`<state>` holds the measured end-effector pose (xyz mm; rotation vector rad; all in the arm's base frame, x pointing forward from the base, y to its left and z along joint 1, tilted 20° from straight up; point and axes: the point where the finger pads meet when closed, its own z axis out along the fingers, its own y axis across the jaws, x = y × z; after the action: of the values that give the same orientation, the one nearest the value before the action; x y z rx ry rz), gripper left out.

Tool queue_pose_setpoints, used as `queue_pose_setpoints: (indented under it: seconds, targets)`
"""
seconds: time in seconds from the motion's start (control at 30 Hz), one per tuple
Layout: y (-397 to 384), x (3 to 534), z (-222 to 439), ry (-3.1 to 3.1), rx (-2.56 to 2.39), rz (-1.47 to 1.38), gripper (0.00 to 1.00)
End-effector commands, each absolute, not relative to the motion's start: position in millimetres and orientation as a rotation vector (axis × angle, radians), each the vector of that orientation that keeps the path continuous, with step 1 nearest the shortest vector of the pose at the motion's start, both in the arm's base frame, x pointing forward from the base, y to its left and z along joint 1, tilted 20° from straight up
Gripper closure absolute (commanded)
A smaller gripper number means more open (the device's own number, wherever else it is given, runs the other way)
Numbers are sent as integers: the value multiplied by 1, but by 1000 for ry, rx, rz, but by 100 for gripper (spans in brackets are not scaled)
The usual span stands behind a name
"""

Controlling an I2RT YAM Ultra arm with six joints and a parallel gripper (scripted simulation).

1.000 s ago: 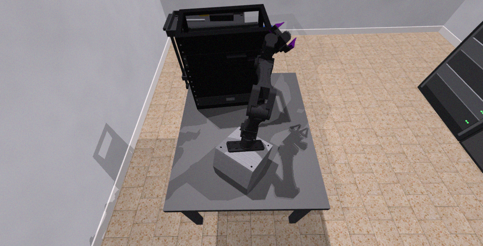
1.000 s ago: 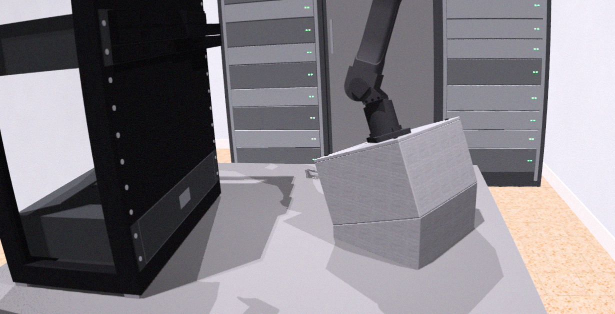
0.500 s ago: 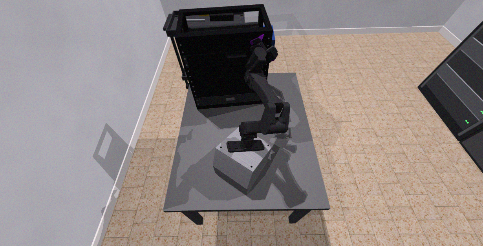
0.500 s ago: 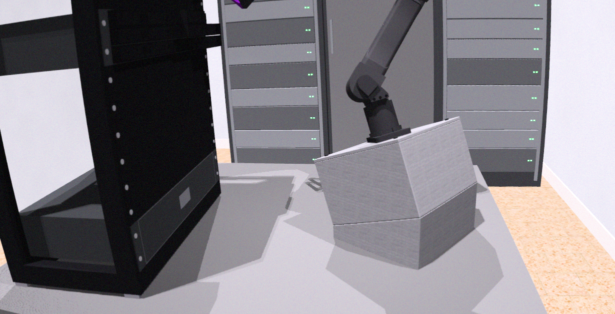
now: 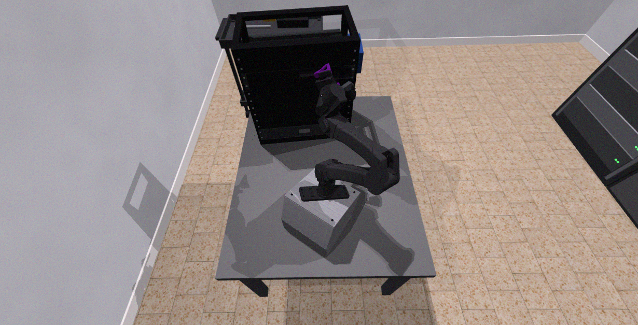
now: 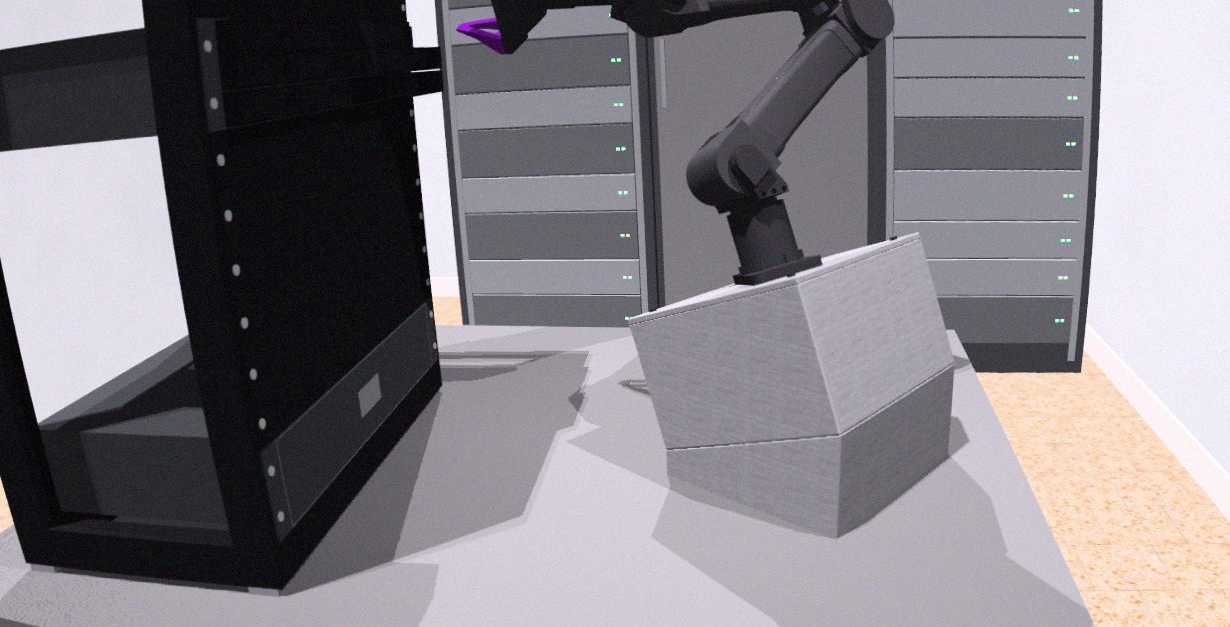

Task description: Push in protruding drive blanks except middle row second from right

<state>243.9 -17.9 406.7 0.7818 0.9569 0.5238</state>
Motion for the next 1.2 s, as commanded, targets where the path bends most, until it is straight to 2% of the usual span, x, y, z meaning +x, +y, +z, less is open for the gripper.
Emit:
queue_pose_setpoints:
  seconds: [0.0, 0.47, 1.17]
  targets:
    - [-15, 231, 403, 927, 804, 575, 0]
    - [25, 215, 346, 1013, 813, 846, 0]
    - [39, 203, 306, 1047, 877, 1026, 0]
